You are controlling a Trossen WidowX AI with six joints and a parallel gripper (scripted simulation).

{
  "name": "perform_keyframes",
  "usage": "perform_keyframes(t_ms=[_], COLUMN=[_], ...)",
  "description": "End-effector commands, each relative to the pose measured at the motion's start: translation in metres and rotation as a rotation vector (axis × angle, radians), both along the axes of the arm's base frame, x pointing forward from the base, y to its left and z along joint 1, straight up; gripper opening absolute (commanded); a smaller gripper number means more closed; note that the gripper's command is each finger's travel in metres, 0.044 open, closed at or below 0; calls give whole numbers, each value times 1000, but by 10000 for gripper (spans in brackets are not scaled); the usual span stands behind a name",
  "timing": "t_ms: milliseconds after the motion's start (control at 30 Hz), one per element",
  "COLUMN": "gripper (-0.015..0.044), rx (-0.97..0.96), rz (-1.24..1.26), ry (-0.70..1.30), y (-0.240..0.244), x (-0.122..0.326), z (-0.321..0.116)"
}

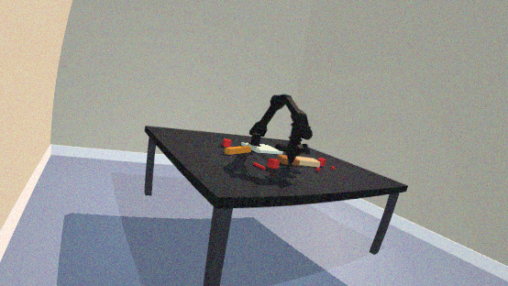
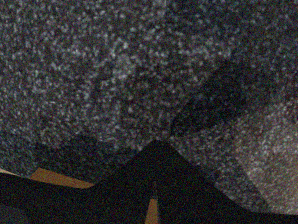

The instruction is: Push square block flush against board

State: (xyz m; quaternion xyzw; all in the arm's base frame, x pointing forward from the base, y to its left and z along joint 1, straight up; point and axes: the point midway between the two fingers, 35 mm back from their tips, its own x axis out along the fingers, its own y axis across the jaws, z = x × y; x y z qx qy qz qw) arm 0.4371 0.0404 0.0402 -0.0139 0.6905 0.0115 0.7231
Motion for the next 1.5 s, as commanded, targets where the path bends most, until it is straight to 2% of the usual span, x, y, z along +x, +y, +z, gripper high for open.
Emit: perform_keyframes(t_ms=[0, 133, 300, 500, 667, 900, 1067, 1467], gripper=[0, 0, 0, 0, 0, 0, 0, 0], rx=[4, 0, 4, 4, 10, 10, 11, 11], rz=[4, -1, 4, 4, -96, -101, -101, -101], ry=[5, -1, 4, 5, 5, 7, 6, 7], y=[1, 0, 0, 0, 28, 30, 30, 30], x=[7, 6, 4, 4, -18, -19, -17, -21], z=[-2, 2, 51, 53, 51, 51, -1, -4])
